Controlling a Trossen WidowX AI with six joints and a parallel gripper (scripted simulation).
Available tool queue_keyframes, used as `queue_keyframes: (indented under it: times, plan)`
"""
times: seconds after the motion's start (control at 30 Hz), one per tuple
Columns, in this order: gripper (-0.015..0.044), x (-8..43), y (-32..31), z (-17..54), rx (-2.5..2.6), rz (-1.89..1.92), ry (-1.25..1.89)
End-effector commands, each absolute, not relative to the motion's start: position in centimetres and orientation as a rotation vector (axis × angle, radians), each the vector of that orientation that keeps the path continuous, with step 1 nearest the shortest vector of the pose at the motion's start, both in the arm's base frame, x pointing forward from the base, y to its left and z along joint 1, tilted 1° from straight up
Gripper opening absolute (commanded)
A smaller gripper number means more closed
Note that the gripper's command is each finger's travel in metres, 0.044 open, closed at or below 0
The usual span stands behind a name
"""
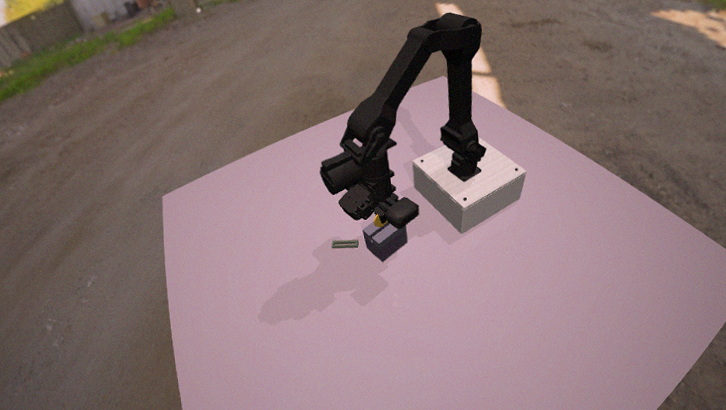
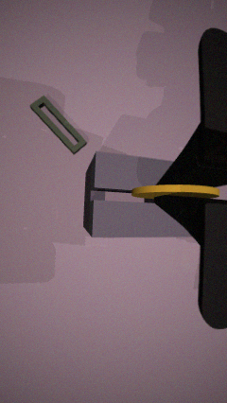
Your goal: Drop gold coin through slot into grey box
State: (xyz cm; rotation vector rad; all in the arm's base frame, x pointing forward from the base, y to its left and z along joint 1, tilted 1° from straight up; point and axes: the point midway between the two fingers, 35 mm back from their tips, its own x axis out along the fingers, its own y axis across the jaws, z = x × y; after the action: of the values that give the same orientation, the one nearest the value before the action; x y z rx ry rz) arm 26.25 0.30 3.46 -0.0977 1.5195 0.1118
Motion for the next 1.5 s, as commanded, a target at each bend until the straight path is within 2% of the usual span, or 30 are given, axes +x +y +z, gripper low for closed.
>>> queue_keyframes:
  times: [0.0, 0.3, 0.5, 0.8, 1.07, 1.17, 1.47]
  plan:
    - [0.0000, 26.0, 0.3, 3.1, -0.093, 0.108, 1.525]
    - [0.0000, 26.1, 0.3, 2.8, -0.092, 0.107, 1.525]
    - [0.0157, 26.2, 0.3, 3.1, -0.096, 0.110, 1.520]
    - [0.0161, 26.2, 0.3, 3.1, -0.096, 0.110, 1.520]
    - [0.0371, 26.1, 0.3, 5.1, -0.096, 0.110, 1.521]
    - [0.0440, 25.6, 0.3, 8.2, -0.096, 0.111, 1.525]
    - [0.0440, 25.4, 0.2, 9.2, -0.096, 0.111, 1.527]
